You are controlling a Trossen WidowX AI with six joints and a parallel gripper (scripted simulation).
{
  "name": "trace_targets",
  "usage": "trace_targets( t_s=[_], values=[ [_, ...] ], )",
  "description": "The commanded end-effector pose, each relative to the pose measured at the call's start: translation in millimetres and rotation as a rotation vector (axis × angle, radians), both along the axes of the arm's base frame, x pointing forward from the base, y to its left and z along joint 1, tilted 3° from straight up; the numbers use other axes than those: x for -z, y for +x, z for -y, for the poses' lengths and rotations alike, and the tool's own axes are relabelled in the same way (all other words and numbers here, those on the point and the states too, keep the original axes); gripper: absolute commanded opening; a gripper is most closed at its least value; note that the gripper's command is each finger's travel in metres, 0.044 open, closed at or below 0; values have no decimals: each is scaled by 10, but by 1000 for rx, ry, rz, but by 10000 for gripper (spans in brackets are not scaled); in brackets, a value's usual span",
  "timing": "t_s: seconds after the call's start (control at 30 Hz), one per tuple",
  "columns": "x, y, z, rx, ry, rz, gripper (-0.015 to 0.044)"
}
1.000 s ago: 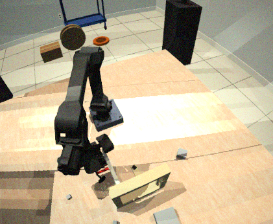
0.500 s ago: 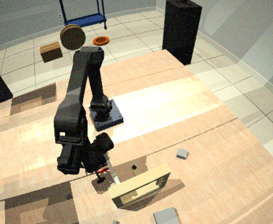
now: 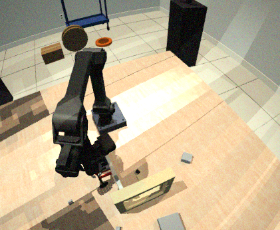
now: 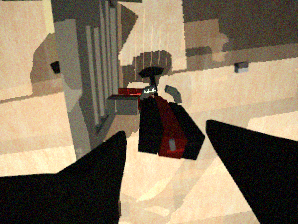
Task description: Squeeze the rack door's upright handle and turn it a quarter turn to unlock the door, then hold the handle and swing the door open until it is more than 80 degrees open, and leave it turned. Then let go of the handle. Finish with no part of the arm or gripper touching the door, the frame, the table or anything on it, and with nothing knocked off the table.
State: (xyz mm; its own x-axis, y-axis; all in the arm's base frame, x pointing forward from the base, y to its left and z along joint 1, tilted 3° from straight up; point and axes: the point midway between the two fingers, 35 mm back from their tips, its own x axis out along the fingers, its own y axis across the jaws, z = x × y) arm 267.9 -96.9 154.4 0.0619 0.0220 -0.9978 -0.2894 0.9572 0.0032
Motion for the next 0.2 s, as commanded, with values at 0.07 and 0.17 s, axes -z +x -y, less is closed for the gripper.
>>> trace_targets(
  t_s=[0.07, 0.17],
  values=[
    [-86, 5, 0, -5, 3, 5, 298],
    [-123, 2, 2, -5, 3, 5, 298]
  ],
)
